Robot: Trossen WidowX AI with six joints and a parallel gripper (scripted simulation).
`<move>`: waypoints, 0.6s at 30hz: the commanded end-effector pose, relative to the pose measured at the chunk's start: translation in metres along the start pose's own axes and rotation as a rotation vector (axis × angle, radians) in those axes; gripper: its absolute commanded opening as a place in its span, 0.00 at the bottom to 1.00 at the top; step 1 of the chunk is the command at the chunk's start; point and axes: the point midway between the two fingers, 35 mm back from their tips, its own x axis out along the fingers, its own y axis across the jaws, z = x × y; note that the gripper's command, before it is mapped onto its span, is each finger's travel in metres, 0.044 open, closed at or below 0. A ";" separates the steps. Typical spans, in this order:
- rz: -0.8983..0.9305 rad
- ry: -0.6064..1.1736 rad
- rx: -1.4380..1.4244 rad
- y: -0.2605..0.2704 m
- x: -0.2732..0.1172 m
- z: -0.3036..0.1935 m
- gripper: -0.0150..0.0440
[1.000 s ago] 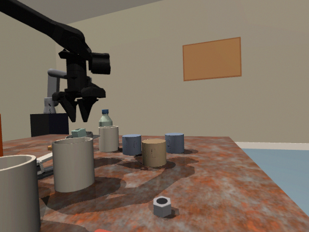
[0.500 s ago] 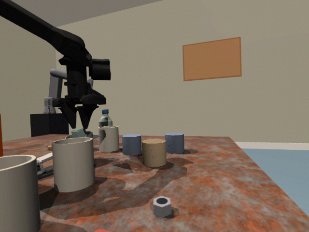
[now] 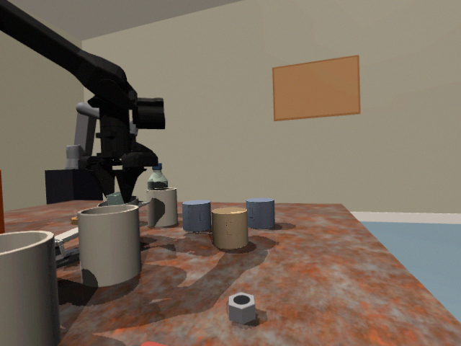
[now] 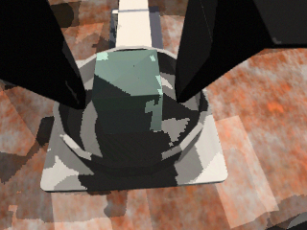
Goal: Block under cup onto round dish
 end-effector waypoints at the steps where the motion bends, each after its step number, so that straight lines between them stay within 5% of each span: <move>1: -0.002 0.005 -0.004 0.000 0.003 -0.001 0.52; 9: -0.002 0.005 -0.004 0.000 0.003 -0.001 0.39; 12: -0.001 0.004 -0.003 0.000 0.001 0.000 0.26; 18: 0.001 0.000 -0.001 -0.002 -0.024 0.002 0.25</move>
